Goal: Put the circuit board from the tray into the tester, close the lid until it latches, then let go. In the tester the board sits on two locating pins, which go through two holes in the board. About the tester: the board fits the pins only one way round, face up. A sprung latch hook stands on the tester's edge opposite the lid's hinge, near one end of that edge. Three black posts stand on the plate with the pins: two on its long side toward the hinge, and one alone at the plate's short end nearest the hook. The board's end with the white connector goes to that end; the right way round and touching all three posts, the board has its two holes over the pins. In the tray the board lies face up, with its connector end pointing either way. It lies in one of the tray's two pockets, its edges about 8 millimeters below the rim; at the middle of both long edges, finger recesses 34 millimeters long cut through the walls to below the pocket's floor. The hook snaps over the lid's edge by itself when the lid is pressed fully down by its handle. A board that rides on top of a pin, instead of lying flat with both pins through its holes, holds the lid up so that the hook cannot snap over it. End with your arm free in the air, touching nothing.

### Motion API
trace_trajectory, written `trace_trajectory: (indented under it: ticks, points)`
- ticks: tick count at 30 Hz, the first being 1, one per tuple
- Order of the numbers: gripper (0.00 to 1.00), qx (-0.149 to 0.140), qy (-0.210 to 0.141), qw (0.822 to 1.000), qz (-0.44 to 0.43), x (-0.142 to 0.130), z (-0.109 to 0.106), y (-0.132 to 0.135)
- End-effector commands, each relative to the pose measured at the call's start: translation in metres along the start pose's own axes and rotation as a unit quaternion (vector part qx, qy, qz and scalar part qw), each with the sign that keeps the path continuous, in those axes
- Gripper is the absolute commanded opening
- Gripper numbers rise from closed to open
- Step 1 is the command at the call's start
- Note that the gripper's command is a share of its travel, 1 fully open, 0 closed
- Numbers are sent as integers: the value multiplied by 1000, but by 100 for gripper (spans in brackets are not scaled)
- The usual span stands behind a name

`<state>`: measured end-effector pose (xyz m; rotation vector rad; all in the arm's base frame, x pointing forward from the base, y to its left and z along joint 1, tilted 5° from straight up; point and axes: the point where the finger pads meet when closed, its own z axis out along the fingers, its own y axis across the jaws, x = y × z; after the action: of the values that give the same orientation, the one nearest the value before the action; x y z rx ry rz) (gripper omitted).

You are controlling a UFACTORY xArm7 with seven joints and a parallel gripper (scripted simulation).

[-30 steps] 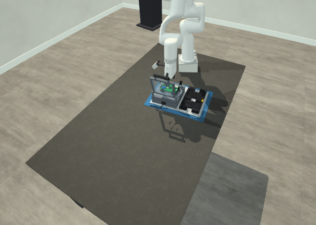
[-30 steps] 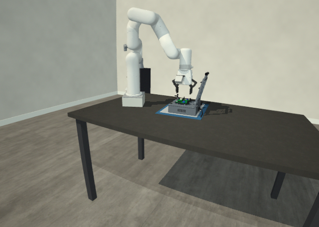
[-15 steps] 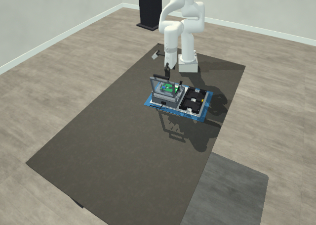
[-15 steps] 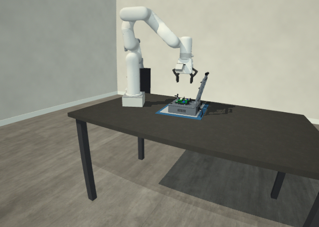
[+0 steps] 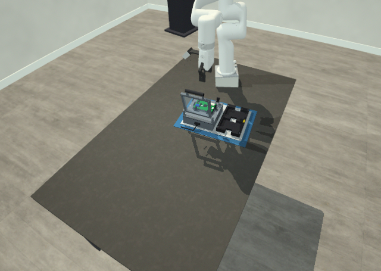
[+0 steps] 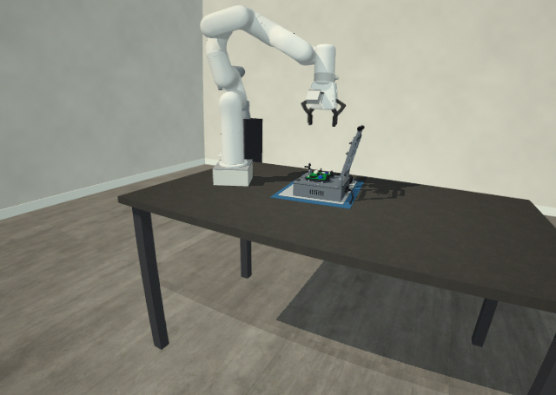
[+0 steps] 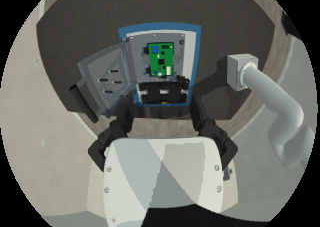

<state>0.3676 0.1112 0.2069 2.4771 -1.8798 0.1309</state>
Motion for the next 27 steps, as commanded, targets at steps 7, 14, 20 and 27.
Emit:
trace_trajectory:
  ticks: [7, 14, 20, 27]
  points:
    - [100, 1, 0, 1000, 0, 0, -29, -1]
    - [100, 1, 0, 1000, 0, 0, -40, -1]
    - [100, 1, 0, 1000, 0, 0, -42, -1]
    - [51, 1, 0, 1000, 0, 0, -42, -1]
